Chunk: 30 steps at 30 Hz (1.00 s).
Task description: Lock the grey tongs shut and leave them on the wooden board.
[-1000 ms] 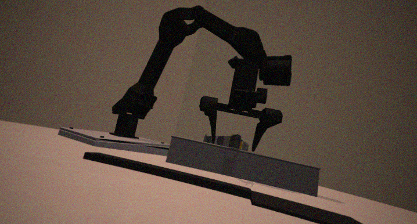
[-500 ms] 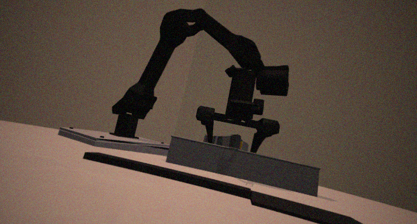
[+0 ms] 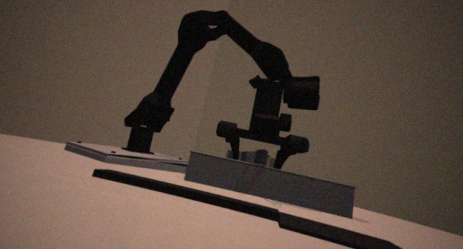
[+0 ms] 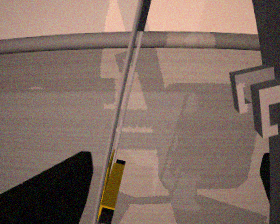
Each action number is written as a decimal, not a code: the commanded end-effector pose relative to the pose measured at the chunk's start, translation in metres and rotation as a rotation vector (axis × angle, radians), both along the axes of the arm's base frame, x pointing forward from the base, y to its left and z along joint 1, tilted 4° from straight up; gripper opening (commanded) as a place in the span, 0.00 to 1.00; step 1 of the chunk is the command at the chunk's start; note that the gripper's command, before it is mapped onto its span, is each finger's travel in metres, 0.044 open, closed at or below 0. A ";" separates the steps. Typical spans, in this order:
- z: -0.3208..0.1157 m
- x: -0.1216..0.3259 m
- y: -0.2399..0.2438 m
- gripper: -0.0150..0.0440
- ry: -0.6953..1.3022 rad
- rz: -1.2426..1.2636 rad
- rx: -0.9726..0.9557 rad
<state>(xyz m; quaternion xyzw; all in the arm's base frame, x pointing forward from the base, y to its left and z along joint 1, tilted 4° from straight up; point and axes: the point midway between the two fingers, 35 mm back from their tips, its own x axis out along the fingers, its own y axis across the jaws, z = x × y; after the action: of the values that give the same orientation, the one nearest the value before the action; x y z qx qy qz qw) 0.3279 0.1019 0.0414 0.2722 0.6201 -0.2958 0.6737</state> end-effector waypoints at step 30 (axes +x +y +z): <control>0.000 0.000 0.000 0.49 -0.001 0.000 0.000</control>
<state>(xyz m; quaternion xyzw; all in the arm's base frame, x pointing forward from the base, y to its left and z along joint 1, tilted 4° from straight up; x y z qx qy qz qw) 0.3279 0.1019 0.0415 0.2723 0.6200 -0.2957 0.6738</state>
